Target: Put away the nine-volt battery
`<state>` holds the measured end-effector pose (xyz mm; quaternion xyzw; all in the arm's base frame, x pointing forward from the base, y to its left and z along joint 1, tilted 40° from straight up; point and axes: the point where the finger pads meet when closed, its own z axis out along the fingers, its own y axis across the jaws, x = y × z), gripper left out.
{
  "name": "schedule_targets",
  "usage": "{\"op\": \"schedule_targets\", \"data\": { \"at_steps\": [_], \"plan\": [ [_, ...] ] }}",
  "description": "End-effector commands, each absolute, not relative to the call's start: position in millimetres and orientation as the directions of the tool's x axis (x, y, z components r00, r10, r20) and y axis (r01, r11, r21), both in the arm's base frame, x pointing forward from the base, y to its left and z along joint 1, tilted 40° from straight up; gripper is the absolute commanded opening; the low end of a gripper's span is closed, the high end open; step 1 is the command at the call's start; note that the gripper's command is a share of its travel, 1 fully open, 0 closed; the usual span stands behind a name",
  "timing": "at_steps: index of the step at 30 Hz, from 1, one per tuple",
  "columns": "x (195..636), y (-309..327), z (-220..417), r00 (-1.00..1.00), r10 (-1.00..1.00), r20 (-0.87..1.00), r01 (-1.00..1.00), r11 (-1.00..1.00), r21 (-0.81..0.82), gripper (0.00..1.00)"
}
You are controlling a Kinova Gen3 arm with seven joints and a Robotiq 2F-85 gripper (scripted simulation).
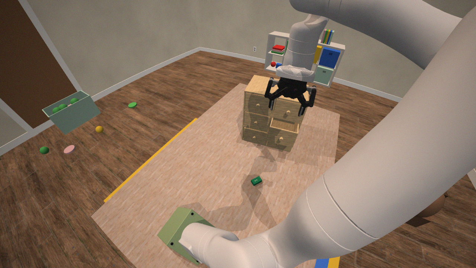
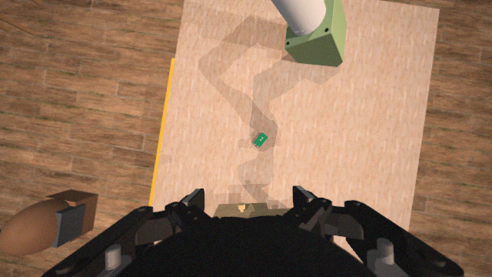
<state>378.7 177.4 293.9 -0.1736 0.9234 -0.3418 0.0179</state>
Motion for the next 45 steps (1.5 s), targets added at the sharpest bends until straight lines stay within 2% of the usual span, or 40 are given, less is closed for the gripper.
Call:
{"op": "schedule_targets", "data": {
  "at_steps": [1,30,45],
  "plan": [
    [374.9,175.3,294.7,-0.944,-0.318,0.085,-0.296,0.709,-0.64,1.0],
    [372.7,164.2,280.3,-0.954,-0.291,0.066,-0.263,0.716,-0.646,1.0],
    [367.0,98.4,186.1,-0.99,-0.09,-0.11,0.001,0.769,-0.64,1.0]
  ]
}}
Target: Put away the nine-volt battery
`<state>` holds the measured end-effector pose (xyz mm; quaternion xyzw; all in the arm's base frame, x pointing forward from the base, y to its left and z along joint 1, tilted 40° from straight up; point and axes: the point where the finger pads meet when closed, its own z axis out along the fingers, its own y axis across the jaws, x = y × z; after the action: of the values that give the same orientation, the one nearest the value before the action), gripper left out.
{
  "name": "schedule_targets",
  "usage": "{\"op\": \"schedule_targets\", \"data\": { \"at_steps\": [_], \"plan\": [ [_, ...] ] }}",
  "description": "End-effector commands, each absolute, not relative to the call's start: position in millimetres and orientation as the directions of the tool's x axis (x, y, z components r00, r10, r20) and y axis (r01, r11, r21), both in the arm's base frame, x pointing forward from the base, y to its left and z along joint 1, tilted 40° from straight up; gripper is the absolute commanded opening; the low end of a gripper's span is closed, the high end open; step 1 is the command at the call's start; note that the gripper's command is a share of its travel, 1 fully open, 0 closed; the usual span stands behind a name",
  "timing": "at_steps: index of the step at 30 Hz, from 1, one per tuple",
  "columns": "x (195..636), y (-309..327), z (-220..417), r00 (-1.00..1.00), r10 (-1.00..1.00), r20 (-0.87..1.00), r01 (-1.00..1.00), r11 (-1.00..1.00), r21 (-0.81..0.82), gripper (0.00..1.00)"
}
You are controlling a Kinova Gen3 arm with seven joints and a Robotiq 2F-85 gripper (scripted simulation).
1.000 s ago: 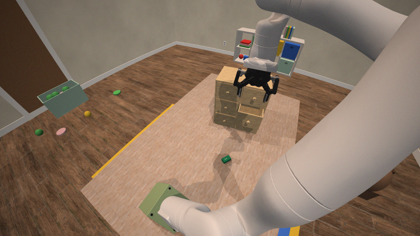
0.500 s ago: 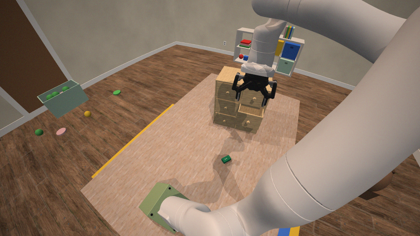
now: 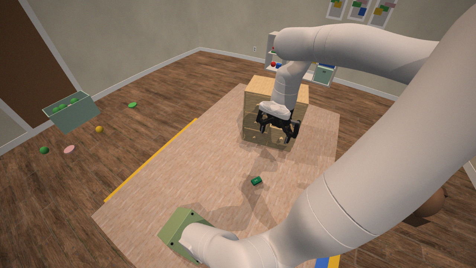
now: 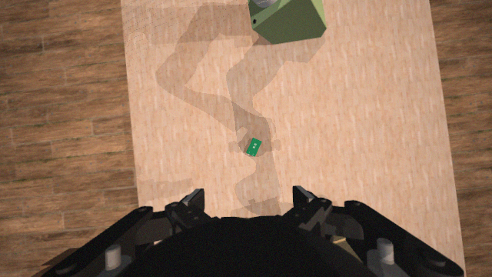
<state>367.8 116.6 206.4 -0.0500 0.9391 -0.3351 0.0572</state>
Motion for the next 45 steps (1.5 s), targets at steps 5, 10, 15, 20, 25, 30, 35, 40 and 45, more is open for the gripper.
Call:
{"op": "schedule_targets", "data": {
  "at_steps": [5,10,15,20,25,30,35,40,45],
  "plan": [
    [365.4,81.2,161.5,-0.987,-0.036,-0.154,0.071,0.773,-0.63,1.0],
    [363.0,54.0,122.4,-0.973,0.051,-0.224,0.181,0.773,-0.608,1.0],
    [360.9,30.9,89.3,-0.952,0.124,-0.28,0.272,0.765,-0.584,1.0],
    [359.9,19.9,73.3,-0.938,0.159,-0.307,0.315,0.759,-0.57,1.0],
    [358.6,6.5,54.0,-0.92,0.201,-0.338,0.367,0.749,-0.552,1.0],
    [360.0,0.5,44.4,-0.906,0.225,-0.358,0.397,0.744,-0.537,1.0],
    [361.5,-0.6,41.9,-0.901,0.234,-0.366,0.409,0.744,-0.529,1.0],
    [361.8,-0.7,41.3,-0.9,0.235,-0.368,0.41,0.743,-0.528,1.0],
    [361.8,-0.7,41.3,-0.9,0.235,-0.368,0.41,0.743,-0.528,1.0]
  ]
}}
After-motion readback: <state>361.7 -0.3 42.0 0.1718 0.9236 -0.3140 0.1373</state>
